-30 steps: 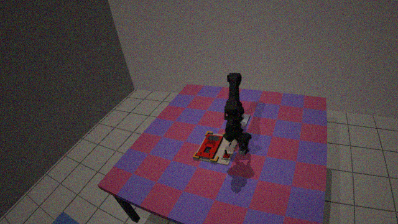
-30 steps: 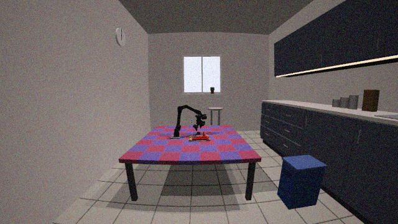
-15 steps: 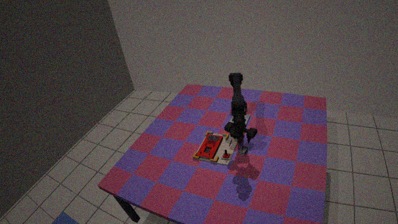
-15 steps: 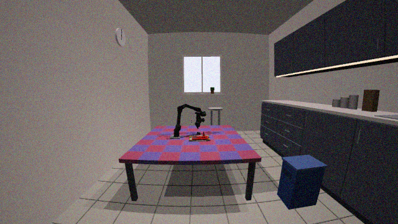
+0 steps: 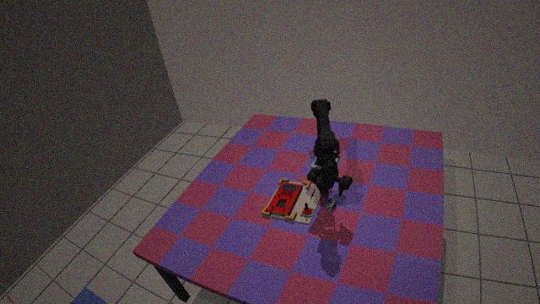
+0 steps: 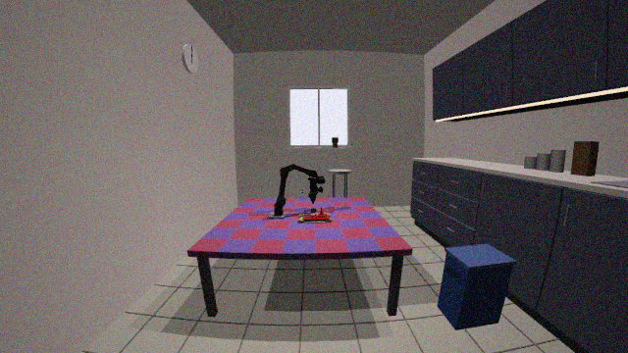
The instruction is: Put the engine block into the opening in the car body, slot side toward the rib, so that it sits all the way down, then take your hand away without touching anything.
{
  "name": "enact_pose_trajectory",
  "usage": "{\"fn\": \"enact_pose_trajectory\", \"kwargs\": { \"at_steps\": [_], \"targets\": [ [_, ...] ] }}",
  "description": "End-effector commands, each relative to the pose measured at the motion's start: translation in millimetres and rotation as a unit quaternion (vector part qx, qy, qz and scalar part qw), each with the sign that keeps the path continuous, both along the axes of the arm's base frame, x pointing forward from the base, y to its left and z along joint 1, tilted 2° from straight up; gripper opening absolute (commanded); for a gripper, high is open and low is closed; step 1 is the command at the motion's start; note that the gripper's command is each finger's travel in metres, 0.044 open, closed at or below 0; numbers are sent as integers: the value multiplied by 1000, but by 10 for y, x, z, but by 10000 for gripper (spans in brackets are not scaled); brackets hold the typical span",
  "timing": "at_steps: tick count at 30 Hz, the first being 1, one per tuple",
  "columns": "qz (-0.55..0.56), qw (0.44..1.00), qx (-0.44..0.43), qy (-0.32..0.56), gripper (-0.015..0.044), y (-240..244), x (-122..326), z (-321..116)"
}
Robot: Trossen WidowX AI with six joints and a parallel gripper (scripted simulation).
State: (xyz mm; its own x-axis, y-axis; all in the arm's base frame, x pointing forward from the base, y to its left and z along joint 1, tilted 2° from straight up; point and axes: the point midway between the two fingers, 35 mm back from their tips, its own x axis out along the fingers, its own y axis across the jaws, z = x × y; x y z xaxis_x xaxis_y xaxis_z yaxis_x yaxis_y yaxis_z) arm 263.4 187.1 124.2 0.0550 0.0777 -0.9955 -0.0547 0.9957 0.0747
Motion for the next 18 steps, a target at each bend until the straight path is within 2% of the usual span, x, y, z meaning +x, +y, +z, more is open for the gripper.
{"fn": "enact_pose_trajectory", "kwargs": {
  "at_steps": [1,18],
  "targets": [
    [-1,1000,-11,11,440,5,-23,-242],
    [-1,1000,-11,11,440,10,-9,-448]
  ]
}}
